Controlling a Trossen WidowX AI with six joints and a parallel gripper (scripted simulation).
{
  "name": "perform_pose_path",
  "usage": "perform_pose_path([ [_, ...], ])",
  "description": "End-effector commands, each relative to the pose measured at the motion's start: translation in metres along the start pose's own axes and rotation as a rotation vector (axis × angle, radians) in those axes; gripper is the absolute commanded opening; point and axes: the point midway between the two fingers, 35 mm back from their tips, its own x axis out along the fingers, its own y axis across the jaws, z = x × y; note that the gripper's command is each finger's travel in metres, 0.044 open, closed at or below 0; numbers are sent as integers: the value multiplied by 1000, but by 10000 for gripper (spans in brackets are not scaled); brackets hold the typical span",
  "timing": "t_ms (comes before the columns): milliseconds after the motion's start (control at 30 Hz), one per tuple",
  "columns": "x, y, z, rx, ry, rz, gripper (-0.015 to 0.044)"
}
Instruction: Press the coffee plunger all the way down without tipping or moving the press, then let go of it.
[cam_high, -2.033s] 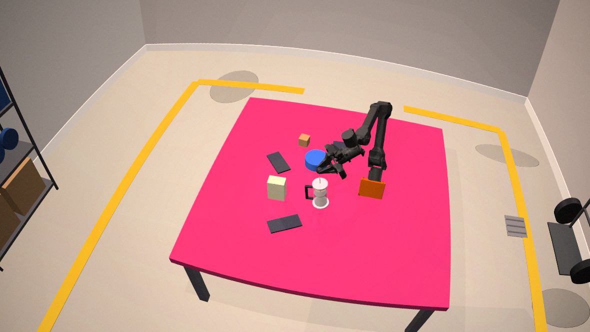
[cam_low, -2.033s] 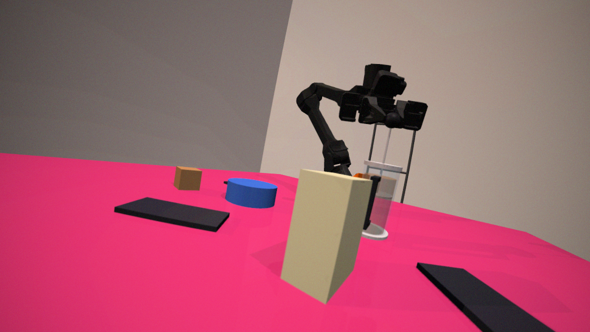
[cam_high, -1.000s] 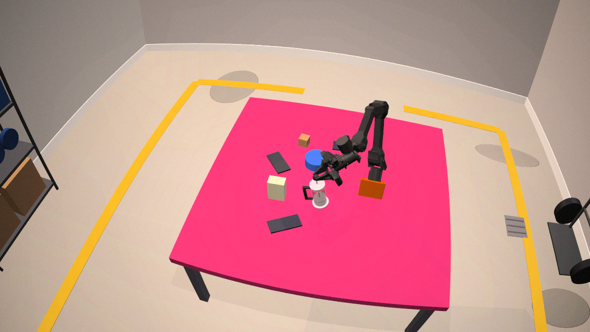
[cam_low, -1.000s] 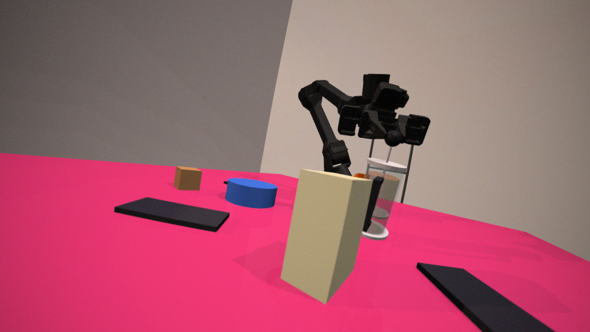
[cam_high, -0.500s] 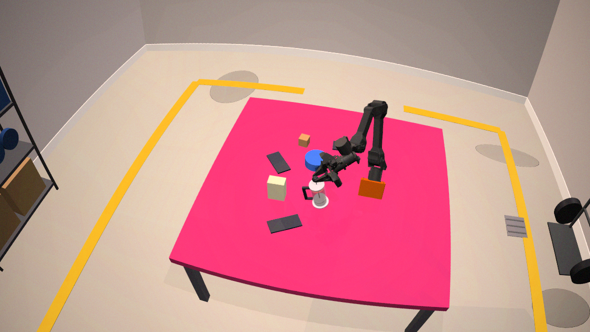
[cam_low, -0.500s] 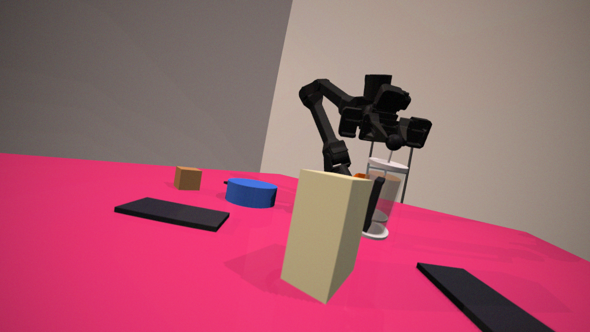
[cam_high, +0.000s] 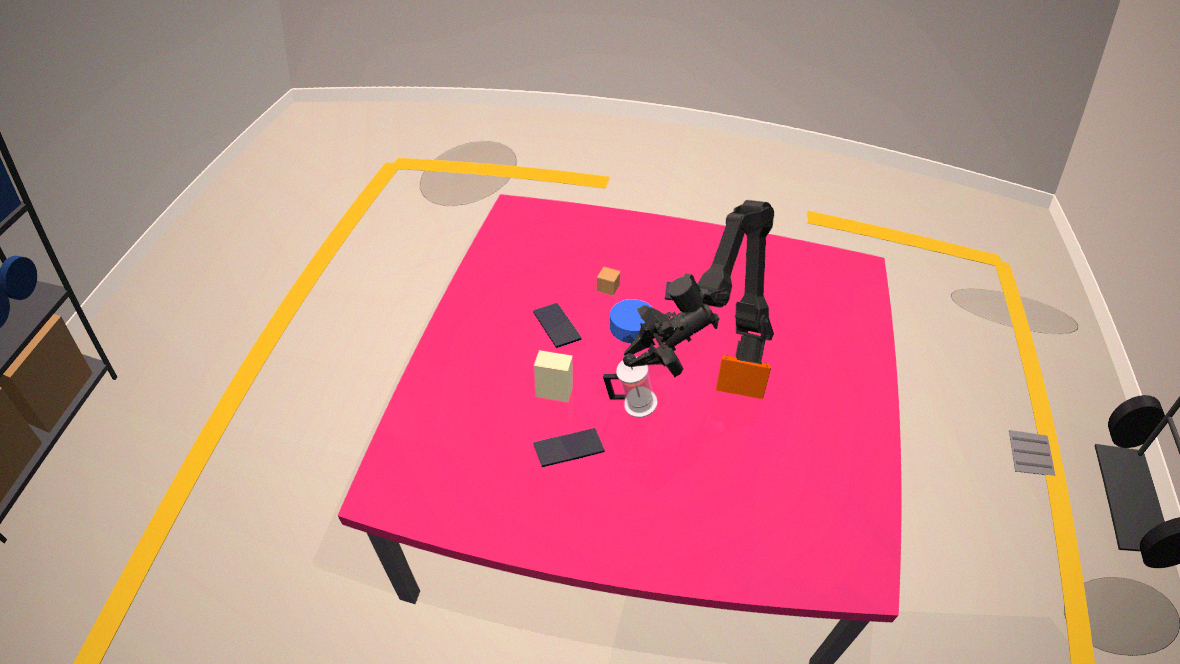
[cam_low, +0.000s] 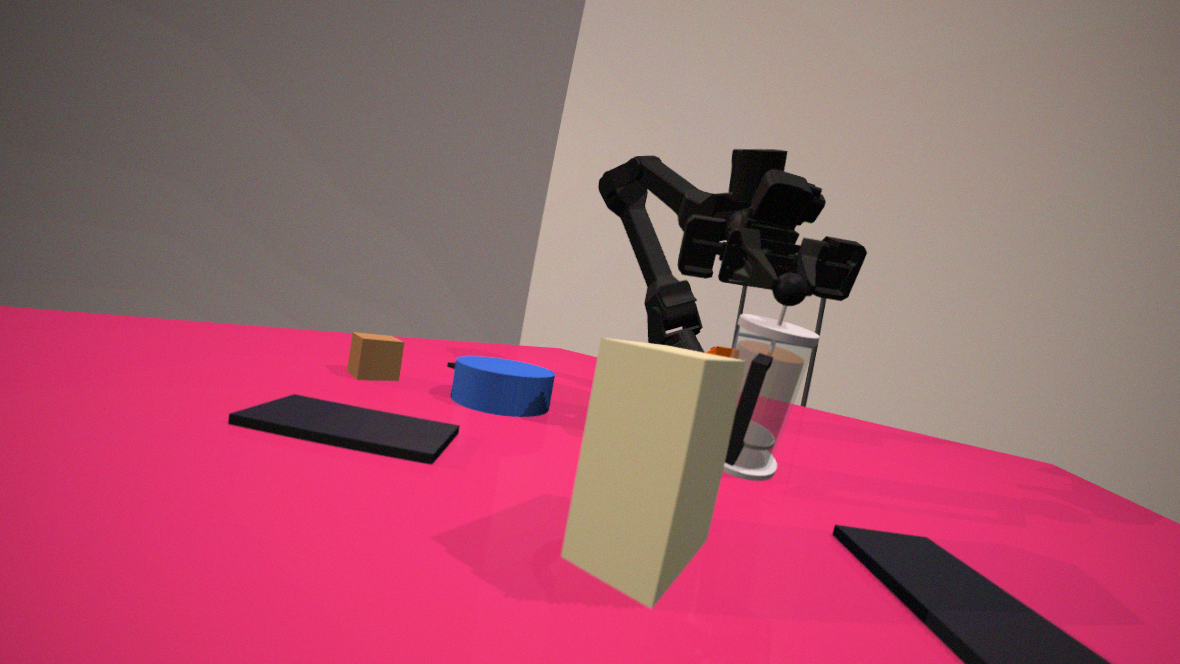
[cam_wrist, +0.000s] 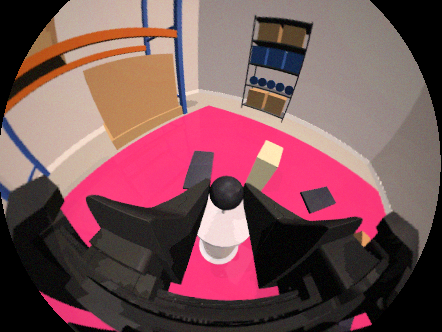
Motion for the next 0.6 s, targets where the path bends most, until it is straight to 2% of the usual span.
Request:
perform_pose_path([
  [0, 3, 0, -7, -17, 23, -4, 122],
  [567, 6, 1, -5, -17, 23, -4, 122],
])
